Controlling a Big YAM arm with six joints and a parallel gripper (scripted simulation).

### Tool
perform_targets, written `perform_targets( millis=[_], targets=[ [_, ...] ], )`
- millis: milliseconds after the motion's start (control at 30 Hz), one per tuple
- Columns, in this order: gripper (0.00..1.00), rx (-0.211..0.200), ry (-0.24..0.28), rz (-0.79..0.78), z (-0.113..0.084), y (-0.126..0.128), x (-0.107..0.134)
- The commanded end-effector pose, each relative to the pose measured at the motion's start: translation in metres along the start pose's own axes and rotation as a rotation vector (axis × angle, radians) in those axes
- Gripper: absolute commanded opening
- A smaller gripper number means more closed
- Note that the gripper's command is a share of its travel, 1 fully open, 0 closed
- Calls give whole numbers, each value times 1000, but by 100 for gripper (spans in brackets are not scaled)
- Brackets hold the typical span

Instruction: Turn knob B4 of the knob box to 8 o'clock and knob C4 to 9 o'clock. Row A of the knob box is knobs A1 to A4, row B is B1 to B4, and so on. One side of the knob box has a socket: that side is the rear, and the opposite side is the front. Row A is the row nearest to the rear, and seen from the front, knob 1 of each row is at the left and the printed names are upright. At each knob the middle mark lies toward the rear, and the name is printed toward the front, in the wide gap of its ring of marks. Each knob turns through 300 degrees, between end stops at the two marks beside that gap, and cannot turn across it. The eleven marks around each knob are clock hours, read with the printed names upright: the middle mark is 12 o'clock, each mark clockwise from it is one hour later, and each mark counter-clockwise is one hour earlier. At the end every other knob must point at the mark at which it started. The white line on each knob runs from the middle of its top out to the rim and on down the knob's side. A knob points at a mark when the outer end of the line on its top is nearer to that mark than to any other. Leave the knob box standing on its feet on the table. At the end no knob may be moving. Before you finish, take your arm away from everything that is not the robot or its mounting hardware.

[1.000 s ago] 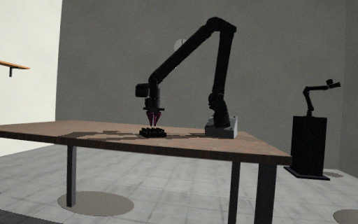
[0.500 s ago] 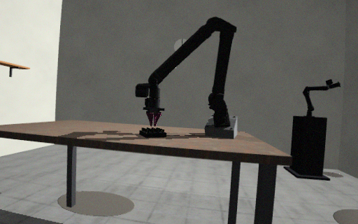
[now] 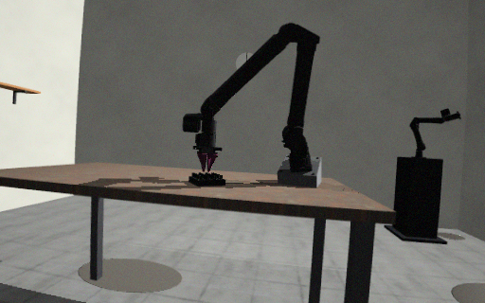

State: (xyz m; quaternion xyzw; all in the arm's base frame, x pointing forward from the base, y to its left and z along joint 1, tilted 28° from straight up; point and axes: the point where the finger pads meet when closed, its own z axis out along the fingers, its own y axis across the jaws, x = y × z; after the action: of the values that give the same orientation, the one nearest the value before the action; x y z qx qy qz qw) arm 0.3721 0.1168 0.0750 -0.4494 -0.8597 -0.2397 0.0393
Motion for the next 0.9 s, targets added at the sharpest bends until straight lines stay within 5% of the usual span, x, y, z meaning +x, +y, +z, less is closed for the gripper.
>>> perform_targets(
  millis=[0,867],
  targets=[
    [19,10,0,13,7,-5,-2],
    [19,16,4,9,15,-5,1]
  ],
)
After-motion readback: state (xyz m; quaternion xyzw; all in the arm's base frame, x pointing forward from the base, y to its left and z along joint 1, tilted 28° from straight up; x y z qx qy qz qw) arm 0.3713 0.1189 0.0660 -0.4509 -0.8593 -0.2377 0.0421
